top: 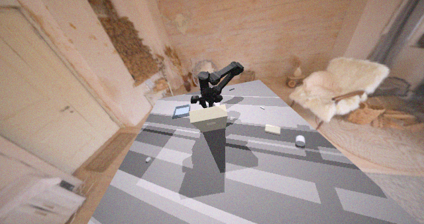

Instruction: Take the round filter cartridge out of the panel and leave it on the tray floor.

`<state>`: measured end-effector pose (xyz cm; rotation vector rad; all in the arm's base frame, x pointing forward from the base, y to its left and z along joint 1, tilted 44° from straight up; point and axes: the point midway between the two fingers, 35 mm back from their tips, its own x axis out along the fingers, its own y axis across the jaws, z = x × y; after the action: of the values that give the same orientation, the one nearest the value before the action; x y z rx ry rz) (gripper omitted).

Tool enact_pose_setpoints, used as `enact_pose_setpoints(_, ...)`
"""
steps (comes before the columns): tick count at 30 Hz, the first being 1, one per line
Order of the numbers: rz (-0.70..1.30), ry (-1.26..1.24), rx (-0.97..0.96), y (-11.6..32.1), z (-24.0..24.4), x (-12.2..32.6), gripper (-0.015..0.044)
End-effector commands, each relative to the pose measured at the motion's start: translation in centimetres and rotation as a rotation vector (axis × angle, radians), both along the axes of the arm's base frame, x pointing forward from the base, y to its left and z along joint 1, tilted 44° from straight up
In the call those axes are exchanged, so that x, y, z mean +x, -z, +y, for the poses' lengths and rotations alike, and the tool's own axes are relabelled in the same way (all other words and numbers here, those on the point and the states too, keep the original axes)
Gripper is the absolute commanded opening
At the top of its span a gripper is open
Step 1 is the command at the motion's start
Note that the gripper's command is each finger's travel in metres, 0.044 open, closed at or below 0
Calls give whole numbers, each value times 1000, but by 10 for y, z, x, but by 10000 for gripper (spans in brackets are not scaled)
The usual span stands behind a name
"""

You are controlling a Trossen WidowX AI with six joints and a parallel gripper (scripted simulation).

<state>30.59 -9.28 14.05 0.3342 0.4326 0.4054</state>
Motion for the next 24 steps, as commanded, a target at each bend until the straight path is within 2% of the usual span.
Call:
enact_pose_setpoints(1, 3, 4, 0, 0, -1, 0, 90)
enact_pose_setpoints(24, 2, 4, 0, 3, 4, 8, 90)
